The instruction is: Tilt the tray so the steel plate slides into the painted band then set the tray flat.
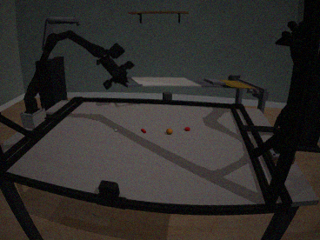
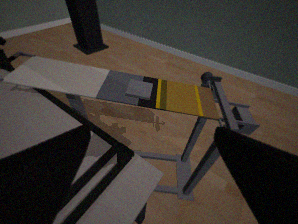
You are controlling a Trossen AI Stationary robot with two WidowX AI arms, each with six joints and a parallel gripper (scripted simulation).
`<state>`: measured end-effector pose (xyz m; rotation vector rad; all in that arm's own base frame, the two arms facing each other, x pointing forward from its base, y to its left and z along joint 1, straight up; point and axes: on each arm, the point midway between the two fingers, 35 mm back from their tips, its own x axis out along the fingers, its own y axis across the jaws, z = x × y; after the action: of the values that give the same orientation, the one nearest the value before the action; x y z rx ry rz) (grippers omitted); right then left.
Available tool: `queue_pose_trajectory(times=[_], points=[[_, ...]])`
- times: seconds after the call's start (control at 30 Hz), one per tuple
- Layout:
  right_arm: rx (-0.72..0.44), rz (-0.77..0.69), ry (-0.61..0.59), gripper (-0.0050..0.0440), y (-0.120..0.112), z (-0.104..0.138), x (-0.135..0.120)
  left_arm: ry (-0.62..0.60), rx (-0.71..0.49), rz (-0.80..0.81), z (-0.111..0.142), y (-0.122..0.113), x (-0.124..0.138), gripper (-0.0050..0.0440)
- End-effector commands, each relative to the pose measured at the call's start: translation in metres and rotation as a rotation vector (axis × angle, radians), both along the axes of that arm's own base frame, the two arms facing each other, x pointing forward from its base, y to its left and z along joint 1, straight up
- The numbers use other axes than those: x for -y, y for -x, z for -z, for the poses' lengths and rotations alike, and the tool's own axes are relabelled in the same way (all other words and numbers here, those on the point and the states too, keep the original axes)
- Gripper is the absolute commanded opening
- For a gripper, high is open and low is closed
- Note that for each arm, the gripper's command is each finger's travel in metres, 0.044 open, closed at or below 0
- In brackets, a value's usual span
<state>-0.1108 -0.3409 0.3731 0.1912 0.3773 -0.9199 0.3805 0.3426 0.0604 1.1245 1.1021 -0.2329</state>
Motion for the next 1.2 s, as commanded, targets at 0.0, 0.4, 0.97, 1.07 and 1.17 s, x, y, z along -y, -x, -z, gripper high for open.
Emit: queue_pose_trajectory(times=[0.0, 0.4, 0.97, 1.07, 1.17], points=[[0.0, -0.003, 0.002, 0.044, 0.0, 0.0, 0.0, -0.017, 0.021, -0.001, -0.019, -0.001, -0.002, 0.0], [0.0, -0.003, 0.002, 0.044, 0.0, 0.0, 0.0, -0.02, 0.026, -0.001, -0.018, -0.001, -0.002, 0.0], [0.0, -0.003, 0.002, 0.044, 0.0, 0.0, 0.0, 0.018, -0.027, -0.001, 0.061, 0.004, 0.002, 0.0], [0.0, -0.003, 0.002, 0.044, 0.0, 0.0, 0.0, 0.018, -0.026, -0.001, 0.053, 0.004, 0.002, 0.0], [0.0, -0.003, 0.002, 0.044, 0.0, 0.0, 0.0, 0.016, -0.024, -0.001, 0.045, 0.004, 0.002, 0.0]])
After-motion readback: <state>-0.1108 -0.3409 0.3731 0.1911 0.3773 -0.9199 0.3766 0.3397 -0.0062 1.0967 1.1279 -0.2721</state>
